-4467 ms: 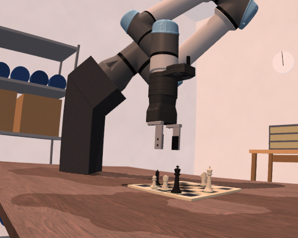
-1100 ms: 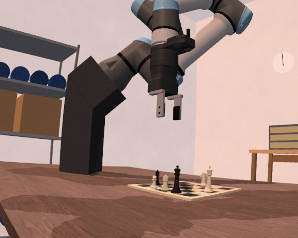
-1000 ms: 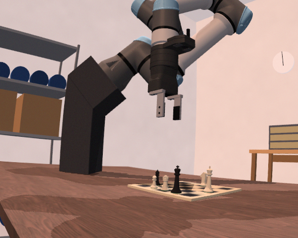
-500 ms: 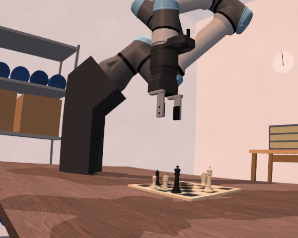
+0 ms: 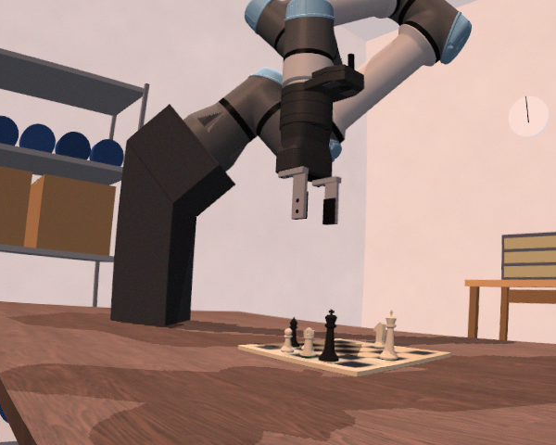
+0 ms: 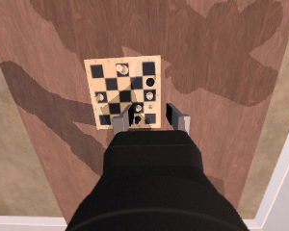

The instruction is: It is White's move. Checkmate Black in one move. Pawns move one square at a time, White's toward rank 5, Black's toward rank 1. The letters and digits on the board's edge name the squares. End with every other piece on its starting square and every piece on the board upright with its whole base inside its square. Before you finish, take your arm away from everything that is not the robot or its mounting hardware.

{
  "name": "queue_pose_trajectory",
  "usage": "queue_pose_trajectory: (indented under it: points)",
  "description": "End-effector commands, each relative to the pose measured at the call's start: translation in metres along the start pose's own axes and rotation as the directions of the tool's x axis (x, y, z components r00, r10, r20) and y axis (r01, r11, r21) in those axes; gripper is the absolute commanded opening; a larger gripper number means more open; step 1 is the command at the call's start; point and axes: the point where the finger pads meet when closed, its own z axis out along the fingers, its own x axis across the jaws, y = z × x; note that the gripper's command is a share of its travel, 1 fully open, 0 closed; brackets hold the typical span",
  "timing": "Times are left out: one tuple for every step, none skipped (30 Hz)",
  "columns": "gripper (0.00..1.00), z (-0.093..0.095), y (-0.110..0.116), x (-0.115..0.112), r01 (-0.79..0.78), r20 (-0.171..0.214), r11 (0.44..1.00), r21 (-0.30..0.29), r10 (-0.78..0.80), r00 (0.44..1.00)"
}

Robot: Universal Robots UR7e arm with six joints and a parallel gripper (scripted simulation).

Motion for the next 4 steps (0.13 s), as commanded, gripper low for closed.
queue_pose_trajectory:
  points:
    - [1.00, -0.0019, -0.0017, 0.0015, 0.003, -0.005, 1.000, 0.003, -0.003, 1.000]
    - [1.00, -0.0019, -0.0017, 0.0015, 0.003, -0.005, 1.000, 0.003, -0.003, 1.000]
    - [1.00, -0.0019, -0.0017, 0.0015, 0.003, -0.005, 1.000, 0.003, -0.003, 1.000]
    - [1.00, -0.0019, -0.0017, 0.0015, 0.003, -0.005, 1.000, 0.003, -0.003, 1.000]
